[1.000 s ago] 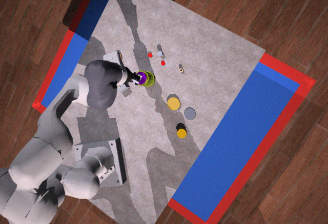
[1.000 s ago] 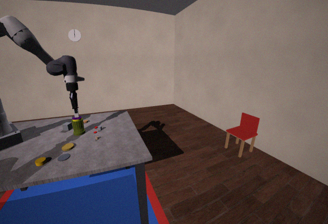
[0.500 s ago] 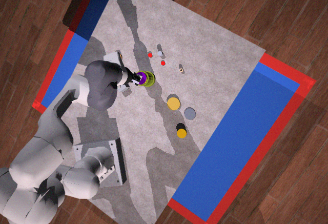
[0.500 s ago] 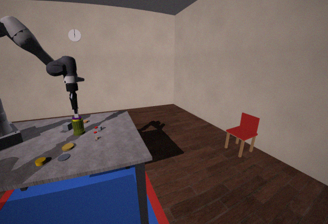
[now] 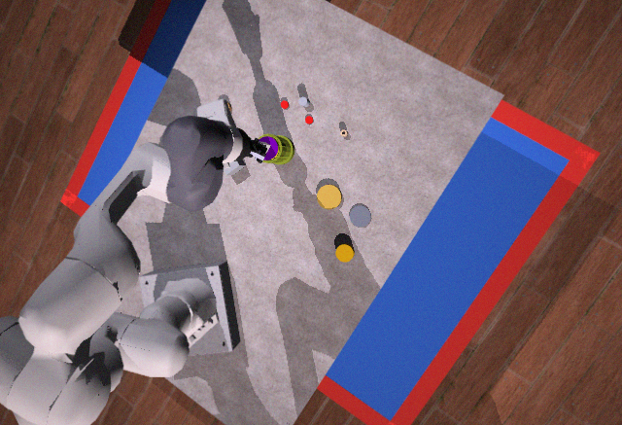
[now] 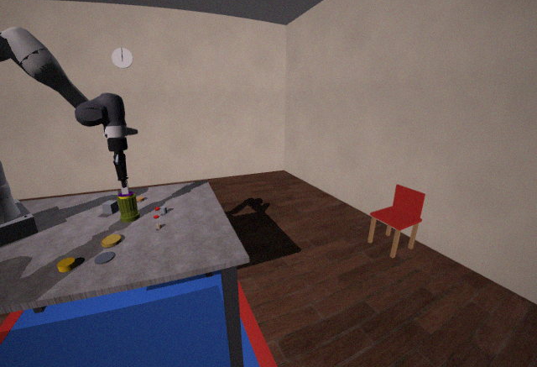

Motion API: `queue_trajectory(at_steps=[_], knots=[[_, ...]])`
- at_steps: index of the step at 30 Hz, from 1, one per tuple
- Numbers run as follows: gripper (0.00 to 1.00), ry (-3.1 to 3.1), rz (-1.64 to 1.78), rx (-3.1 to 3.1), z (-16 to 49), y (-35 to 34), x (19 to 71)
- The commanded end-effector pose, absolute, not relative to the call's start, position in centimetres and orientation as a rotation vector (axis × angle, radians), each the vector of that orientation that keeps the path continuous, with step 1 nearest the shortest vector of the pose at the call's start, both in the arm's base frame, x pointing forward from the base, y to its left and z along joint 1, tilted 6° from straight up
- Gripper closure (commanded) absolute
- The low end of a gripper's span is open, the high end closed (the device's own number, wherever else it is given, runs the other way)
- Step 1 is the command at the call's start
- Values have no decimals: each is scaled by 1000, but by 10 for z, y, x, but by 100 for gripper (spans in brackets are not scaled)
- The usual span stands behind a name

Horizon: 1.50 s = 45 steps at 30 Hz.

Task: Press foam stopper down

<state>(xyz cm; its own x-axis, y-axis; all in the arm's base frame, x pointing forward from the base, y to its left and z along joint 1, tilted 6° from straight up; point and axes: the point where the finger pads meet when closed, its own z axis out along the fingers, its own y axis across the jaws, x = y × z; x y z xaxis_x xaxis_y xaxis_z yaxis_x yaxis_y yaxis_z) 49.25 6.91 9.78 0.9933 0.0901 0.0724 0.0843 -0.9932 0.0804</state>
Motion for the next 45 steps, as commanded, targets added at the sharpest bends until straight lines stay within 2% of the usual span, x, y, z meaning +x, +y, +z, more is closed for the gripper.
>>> queue_trajectory(at_steps=[1, 45], knots=[[100, 132, 109, 3060, 93, 67, 490], [100, 132, 109, 3060, 80, 65, 486]])
